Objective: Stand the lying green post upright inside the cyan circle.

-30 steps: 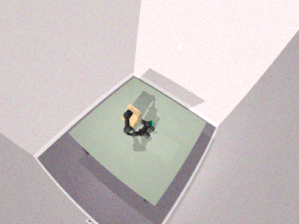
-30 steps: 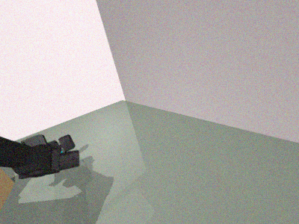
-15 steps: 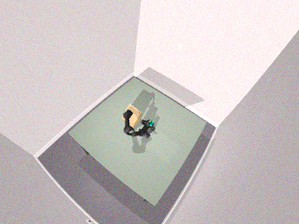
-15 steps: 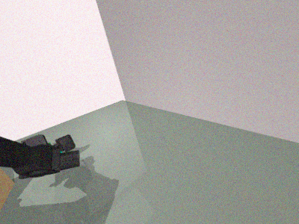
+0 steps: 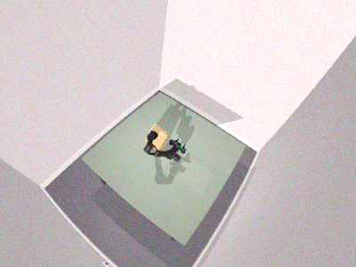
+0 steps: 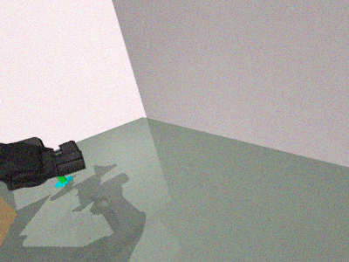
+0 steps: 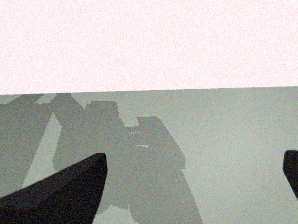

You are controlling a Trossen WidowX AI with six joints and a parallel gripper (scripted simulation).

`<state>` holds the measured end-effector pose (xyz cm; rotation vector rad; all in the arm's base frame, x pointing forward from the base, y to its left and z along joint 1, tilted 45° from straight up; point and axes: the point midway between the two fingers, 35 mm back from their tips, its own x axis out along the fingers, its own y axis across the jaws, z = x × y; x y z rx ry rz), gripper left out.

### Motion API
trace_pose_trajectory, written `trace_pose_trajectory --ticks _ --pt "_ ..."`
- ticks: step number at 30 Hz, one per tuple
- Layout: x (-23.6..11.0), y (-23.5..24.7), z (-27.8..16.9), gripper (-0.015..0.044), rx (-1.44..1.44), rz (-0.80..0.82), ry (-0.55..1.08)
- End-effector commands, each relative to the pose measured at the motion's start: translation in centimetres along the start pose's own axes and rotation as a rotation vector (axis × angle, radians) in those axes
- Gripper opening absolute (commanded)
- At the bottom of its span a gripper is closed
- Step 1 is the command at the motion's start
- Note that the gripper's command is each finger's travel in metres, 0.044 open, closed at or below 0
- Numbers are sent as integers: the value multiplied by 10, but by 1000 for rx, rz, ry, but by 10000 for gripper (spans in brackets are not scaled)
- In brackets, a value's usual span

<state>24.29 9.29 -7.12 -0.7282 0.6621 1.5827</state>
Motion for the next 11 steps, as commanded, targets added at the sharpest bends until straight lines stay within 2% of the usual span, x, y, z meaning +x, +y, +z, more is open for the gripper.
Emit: trace_pose_trajectory --ticks 1,6,11 --pt "-1 6 21 400 7 7 -9" --pt "3 8 22 400 30 43 32" --pt "26 16 21 400 161 238 384"
